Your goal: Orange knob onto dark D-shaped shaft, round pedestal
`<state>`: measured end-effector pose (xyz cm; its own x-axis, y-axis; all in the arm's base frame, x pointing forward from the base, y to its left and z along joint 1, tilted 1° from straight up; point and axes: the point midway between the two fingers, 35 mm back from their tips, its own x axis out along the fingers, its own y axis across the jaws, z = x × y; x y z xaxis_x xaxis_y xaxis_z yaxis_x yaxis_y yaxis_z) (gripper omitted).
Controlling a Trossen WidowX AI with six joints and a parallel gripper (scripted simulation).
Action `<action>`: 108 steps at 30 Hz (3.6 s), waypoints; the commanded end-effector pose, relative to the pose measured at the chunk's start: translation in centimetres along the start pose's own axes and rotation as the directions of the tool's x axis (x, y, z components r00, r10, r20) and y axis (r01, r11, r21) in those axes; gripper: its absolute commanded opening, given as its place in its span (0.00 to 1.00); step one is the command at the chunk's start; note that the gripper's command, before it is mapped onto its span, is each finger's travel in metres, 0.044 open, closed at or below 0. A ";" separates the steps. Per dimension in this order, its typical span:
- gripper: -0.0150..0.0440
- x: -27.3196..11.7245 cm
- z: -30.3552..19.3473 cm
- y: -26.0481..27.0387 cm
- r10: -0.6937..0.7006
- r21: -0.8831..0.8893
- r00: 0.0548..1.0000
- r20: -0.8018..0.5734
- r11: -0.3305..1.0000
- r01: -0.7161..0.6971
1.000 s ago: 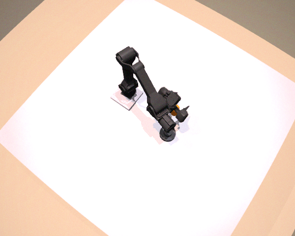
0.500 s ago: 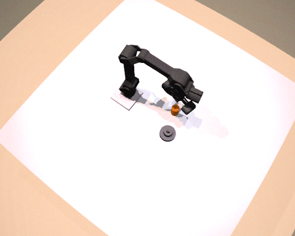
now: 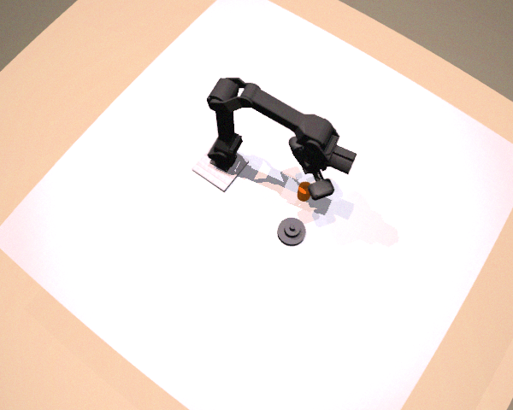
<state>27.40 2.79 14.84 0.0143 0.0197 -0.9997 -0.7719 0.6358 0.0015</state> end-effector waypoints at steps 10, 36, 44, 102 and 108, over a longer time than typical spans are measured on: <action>1.00 0.0 -0.1 0.0 -0.002 0.829 1.000 -0.006 0.560 0.006; 1.00 5.4 -0.1 -0.1 -0.002 0.829 1.000 -0.006 0.560 0.006; 1.00 6.7 0.0 -0.2 -0.002 0.829 1.000 -0.006 0.560 0.006; 0.25 8.8 0.7 -0.4 -0.002 0.829 1.000 -0.006 0.560 0.006; 0.25 5.9 1.3 -0.6 -0.002 0.829 1.000 -0.005 0.560 0.006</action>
<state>28.48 3.45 7.47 -0.0013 0.0154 -0.9999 0.0909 0.9957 0.0153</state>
